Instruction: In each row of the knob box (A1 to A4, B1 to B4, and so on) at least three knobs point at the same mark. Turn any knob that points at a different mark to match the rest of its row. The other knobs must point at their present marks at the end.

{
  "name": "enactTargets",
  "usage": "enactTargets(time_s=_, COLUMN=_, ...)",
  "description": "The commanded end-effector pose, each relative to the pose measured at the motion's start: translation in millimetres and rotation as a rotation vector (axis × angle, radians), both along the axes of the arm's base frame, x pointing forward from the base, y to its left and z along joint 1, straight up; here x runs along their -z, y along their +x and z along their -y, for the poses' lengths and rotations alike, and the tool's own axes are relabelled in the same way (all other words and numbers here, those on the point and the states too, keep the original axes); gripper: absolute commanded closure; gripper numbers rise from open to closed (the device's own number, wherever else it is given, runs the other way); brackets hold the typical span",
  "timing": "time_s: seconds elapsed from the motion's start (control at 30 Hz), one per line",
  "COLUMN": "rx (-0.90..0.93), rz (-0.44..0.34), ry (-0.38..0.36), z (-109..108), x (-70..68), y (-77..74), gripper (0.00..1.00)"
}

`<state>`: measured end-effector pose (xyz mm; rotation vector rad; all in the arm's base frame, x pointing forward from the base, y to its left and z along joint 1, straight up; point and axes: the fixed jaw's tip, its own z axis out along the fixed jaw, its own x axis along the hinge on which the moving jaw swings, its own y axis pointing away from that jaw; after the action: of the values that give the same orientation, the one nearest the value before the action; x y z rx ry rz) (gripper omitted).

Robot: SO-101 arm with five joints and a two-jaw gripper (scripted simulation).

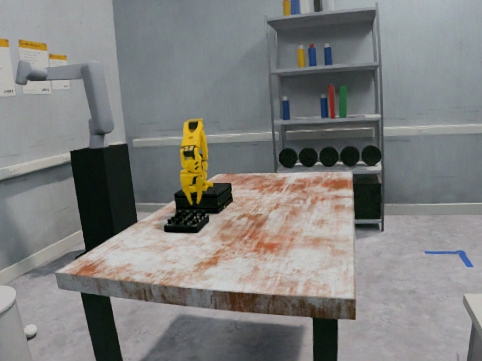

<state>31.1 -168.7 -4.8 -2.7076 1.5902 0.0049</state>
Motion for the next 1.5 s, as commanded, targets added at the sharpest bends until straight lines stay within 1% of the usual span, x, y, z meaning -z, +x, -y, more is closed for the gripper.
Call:
enactTargets(time_s=0.0, rx=0.02, rz=0.002, ry=-0.005, z=1.2, x=-1.5, y=0.4, gripper=0.92)
enactTargets(time_s=0.47, rx=0.138, rz=0.002, ry=-0.005, z=0.4, x=-1.5, y=-0.1, gripper=0.92)
enactTargets(time_s=0.7, rx=0.254, rz=0.002, ry=-0.005, z=-0.4, x=-1.5, y=-0.4, gripper=0.92)
enactTargets(time_s=0.97, rx=0.434, rz=0.002, ry=-0.005, z=-1.8, x=-1.5, y=-0.8, gripper=0.92)
enactTargets(time_s=1.03, rx=0.434, rz=0.002, ry=-0.005, z=-1.8, x=-1.5, y=-0.8, gripper=0.92)
enactTargets(time_s=1.47, rx=0.828, rz=0.002, ry=-0.005, z=-4.9, x=-1.5, y=-0.6, gripper=0.92)
